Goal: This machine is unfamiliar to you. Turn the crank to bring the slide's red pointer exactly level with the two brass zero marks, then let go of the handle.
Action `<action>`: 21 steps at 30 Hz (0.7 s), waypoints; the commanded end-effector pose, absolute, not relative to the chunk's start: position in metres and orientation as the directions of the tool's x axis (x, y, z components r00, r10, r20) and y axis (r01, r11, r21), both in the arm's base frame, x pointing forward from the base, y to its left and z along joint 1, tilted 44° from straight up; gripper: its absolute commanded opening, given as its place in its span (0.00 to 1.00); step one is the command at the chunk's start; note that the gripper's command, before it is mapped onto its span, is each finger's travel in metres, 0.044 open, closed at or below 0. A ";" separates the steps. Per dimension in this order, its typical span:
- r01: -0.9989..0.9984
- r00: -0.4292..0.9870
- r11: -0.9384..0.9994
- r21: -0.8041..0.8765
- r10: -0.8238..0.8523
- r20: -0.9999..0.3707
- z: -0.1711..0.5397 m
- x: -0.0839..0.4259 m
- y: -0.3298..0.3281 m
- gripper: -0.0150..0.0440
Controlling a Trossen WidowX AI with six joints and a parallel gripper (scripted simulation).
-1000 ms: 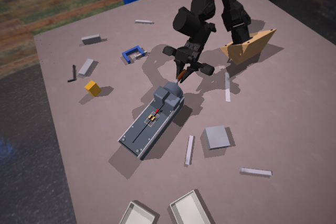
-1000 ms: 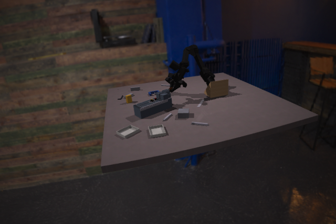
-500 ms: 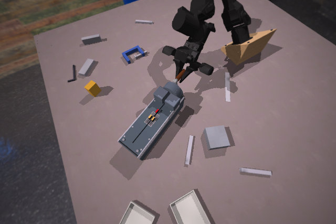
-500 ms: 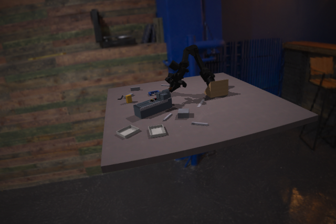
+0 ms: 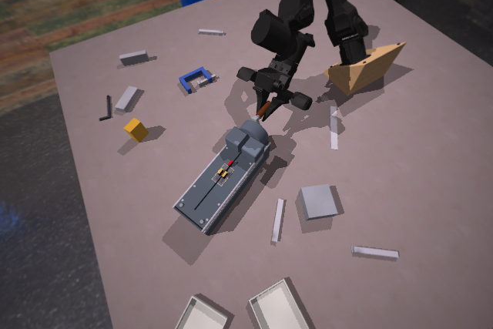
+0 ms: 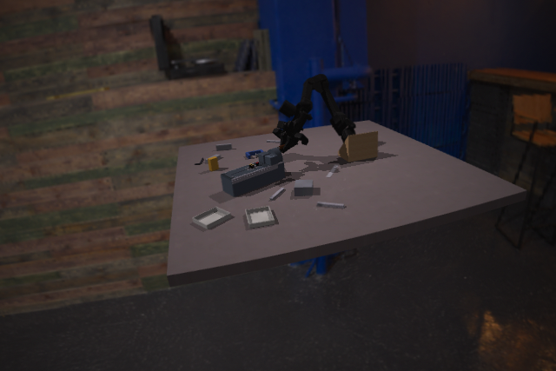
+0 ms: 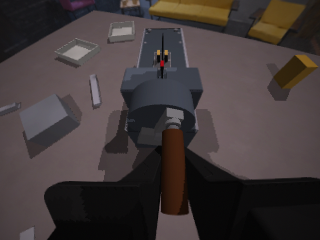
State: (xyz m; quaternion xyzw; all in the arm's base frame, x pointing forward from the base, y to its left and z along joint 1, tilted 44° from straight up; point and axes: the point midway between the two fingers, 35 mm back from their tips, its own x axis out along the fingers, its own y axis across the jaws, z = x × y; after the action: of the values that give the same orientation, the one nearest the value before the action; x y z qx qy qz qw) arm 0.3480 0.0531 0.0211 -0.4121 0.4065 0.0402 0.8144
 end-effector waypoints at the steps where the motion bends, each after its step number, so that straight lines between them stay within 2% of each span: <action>1: -0.376 0.670 0.662 -0.648 -0.288 -0.684 0.025 0.352 0.045 0.25; 21: -0.376 0.670 0.662 -0.648 -0.289 -0.684 0.024 0.354 0.036 0.25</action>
State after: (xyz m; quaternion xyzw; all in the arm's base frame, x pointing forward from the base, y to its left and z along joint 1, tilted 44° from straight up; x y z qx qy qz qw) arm 0.3512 0.0448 0.0226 -0.4140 0.4054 0.0369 0.8142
